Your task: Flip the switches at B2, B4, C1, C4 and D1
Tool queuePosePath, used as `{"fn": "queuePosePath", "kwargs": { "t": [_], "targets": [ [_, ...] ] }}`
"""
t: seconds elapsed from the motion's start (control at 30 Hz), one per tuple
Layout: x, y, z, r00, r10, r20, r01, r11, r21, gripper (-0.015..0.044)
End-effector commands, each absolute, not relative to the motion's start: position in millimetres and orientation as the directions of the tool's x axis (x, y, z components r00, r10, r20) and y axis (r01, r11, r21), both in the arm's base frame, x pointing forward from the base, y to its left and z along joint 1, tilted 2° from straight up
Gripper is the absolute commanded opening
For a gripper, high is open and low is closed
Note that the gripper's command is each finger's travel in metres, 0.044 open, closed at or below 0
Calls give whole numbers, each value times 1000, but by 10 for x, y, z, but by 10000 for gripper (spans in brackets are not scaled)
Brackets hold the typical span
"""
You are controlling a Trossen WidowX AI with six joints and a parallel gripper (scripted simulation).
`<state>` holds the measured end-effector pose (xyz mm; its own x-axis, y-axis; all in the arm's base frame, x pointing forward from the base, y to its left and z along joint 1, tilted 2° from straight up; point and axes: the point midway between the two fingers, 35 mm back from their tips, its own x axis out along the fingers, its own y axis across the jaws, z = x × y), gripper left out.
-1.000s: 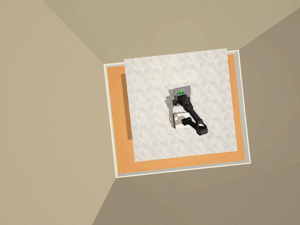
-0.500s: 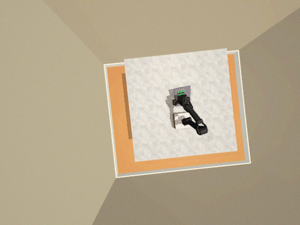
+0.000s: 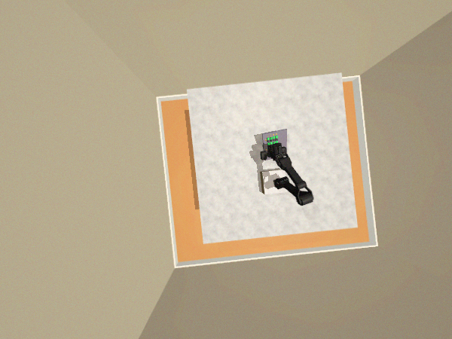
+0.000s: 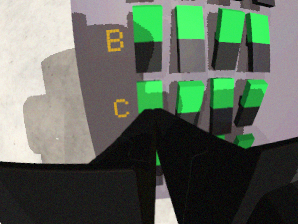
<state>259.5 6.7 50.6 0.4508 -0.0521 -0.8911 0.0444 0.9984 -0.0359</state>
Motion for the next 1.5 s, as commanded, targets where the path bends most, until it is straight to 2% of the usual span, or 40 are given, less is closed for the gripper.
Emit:
{"fn": "queuePosePath", "kwargs": {
  "t": [0.0, 0.23, 0.53, 0.77, 1.47],
  "targets": [
    [2464, 88, 844, 479, -52, -876, 47, 998, -34, 0],
    [2368, 80, 972, 484, -52, -874, 46, 998, -34, 0],
    [2338, -553, 996, 484, -58, -873, 46, 998, -41, 0],
    [2506, -587, 712, 464, -58, -884, 46, 998, -41, 0],
    [2627, -600, 495, 463, -58, -884, 46, 998, -41, 0]
  ]
}}
